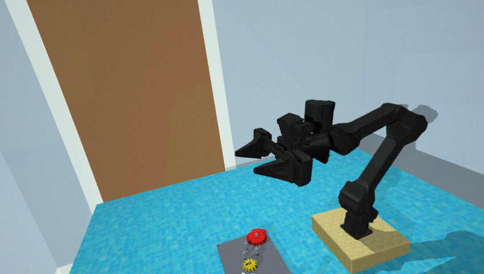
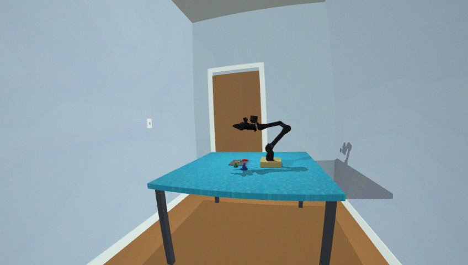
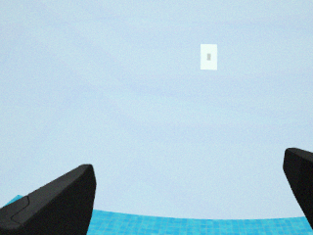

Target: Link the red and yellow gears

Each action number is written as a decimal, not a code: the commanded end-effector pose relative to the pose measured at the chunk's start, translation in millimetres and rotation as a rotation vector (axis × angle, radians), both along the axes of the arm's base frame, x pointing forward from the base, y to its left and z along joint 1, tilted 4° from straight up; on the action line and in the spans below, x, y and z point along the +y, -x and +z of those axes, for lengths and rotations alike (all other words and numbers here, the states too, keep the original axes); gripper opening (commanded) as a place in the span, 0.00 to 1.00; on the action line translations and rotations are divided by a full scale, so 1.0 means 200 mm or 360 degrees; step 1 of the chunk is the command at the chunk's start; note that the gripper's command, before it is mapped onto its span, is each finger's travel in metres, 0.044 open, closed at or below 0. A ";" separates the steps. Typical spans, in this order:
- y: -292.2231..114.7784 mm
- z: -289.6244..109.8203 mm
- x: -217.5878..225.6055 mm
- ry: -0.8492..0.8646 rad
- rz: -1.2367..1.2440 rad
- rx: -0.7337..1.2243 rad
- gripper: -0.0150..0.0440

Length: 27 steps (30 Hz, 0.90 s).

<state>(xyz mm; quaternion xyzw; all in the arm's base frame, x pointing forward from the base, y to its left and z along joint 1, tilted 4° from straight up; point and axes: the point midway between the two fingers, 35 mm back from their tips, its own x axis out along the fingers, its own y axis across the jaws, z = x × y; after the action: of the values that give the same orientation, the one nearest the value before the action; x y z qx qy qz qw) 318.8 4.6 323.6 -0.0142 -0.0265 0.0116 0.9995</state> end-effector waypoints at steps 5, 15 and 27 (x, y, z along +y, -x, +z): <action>-0.15 -0.25 0.05 -0.0276 0.0025 0.0445 1.00; -0.25 -0.95 0.18 -0.0910 -0.0336 0.1641 1.00; -0.06 -1.38 0.26 -0.1173 -0.1114 0.2477 1.00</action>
<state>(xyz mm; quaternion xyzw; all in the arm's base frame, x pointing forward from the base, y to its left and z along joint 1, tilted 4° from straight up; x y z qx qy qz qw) 340.0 52.7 59.1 0.3039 0.6263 -0.2449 0.6748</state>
